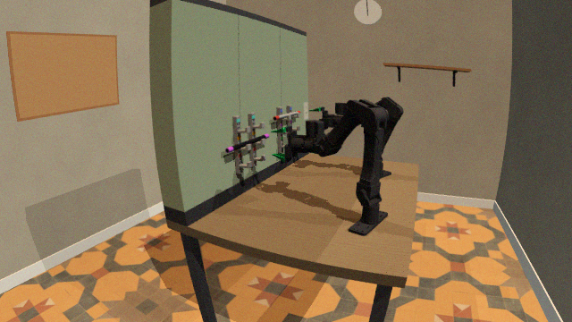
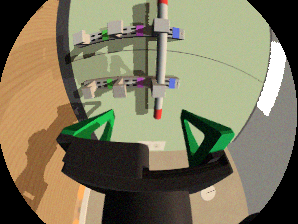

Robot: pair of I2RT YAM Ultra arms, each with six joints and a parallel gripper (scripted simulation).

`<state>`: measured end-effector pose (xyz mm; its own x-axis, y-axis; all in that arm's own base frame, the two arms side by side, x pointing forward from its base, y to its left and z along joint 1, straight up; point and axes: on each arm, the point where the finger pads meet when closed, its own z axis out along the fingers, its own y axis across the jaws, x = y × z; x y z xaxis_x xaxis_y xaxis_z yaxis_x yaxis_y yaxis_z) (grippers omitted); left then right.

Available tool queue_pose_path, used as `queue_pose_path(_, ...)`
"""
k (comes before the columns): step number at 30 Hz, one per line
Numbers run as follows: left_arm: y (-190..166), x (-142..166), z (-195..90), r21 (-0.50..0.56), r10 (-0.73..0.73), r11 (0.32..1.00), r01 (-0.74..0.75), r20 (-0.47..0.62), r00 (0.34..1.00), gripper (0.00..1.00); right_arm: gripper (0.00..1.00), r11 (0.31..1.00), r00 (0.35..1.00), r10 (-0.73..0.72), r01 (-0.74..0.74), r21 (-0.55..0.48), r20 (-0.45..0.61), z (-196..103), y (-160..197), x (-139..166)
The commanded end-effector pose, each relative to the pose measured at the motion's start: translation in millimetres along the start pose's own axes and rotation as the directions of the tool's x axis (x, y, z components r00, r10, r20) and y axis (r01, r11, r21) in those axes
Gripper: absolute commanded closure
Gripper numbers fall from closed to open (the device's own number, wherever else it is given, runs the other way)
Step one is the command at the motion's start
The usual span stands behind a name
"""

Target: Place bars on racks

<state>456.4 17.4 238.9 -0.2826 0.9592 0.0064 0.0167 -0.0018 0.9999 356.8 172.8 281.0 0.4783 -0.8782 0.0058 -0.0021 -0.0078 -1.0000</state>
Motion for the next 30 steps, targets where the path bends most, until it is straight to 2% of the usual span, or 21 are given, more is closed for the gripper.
queue_pose_path(1,3,-3,-2,-0.015,-0.006,1.000,0.006,0.002,1.000,0.00,0.00,1.000,1.000,0.006,-0.006,0.006,0.017,5,-10,2)
queue_pose_path(30,3,-3,-2,-0.015,-0.006,1.000,0.006,0.002,1.000,0.00,0.00,1.000,1.000,0.006,-0.006,0.006,0.017,19,-27,40)
